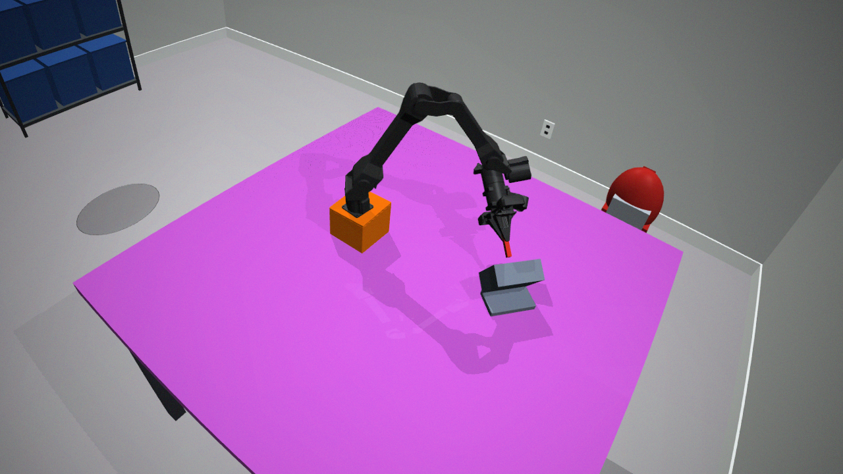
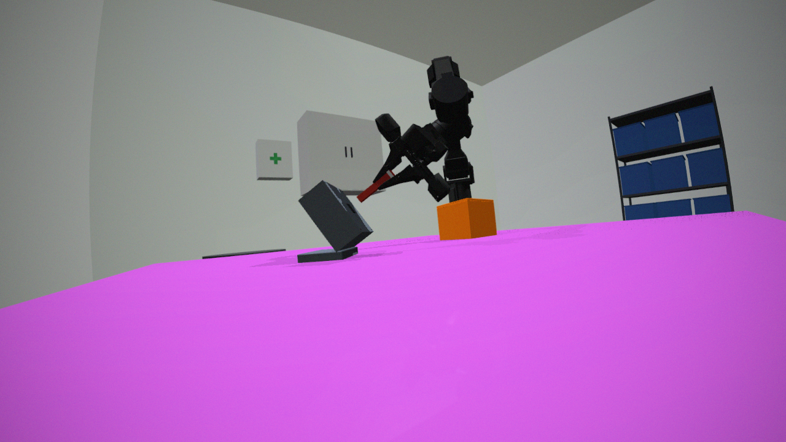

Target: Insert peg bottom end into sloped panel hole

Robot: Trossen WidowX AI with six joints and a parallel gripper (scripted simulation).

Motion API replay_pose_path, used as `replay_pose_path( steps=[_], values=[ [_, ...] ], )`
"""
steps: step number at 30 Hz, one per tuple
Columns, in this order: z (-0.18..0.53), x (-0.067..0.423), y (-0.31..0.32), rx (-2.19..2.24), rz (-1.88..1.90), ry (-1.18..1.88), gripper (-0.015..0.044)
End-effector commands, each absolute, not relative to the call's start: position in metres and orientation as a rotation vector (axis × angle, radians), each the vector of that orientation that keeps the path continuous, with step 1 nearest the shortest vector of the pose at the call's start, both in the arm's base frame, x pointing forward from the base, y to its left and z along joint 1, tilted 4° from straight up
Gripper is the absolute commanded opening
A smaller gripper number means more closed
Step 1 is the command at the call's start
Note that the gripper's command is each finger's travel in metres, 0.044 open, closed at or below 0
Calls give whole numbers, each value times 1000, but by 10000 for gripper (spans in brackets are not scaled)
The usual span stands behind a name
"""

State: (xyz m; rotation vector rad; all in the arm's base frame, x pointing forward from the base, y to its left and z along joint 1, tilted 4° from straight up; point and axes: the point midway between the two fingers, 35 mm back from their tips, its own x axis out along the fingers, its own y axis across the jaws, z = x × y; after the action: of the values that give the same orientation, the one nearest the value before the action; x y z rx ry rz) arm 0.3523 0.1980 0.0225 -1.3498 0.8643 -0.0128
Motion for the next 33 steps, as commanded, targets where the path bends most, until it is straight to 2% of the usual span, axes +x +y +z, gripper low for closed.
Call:
replay_pose_path(
  steps=[1,33],
  values=[
    [17,356,193,-1362,-15,870,0],
    [15,360,190,-1351,-21,862,0]
  ],
)
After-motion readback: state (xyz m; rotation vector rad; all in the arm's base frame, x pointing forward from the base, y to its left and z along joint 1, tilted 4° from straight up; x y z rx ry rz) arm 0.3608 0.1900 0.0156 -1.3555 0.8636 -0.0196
